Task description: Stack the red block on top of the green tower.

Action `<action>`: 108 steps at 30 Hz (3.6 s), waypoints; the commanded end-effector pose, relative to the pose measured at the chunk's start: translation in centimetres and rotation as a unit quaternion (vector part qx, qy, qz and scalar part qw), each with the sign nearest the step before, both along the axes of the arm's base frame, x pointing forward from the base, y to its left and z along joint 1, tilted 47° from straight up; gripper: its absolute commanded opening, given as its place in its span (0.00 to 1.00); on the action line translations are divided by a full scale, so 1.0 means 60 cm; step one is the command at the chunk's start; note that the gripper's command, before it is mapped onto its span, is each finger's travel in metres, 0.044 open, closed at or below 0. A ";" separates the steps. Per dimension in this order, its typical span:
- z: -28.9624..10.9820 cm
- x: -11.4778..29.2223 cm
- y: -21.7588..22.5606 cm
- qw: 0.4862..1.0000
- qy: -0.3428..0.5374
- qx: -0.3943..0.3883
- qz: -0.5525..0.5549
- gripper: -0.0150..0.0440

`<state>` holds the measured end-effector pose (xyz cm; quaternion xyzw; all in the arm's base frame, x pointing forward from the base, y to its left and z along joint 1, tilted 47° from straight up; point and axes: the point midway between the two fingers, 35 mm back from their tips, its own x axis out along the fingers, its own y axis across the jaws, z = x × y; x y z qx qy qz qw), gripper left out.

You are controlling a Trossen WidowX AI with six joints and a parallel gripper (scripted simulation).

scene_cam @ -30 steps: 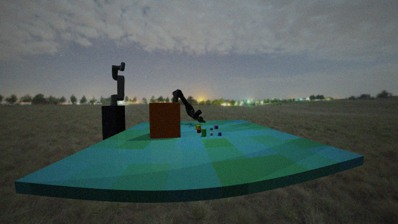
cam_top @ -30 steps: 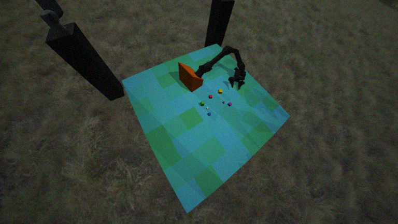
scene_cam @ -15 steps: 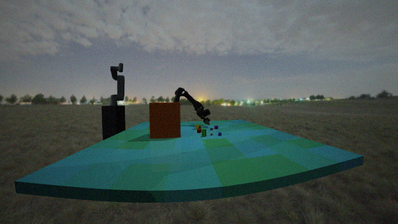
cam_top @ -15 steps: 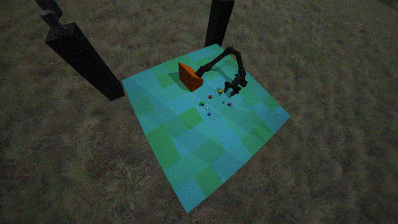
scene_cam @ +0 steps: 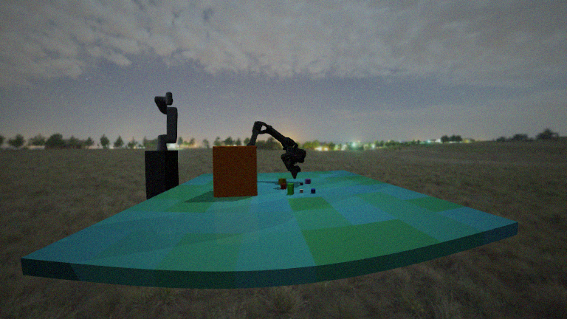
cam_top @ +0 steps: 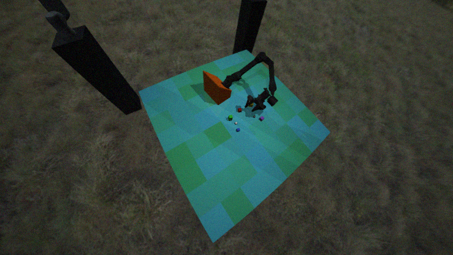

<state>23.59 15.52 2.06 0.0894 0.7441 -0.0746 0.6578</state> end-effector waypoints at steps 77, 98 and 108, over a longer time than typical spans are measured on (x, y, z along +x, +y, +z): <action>-0.134 -0.098 -0.031 0.931 0.066 0.358 -0.031 1.00; -0.133 -0.098 -0.033 0.931 0.066 0.358 -0.031 0.42; -0.129 -0.096 -0.037 0.931 0.066 0.358 -0.031 0.25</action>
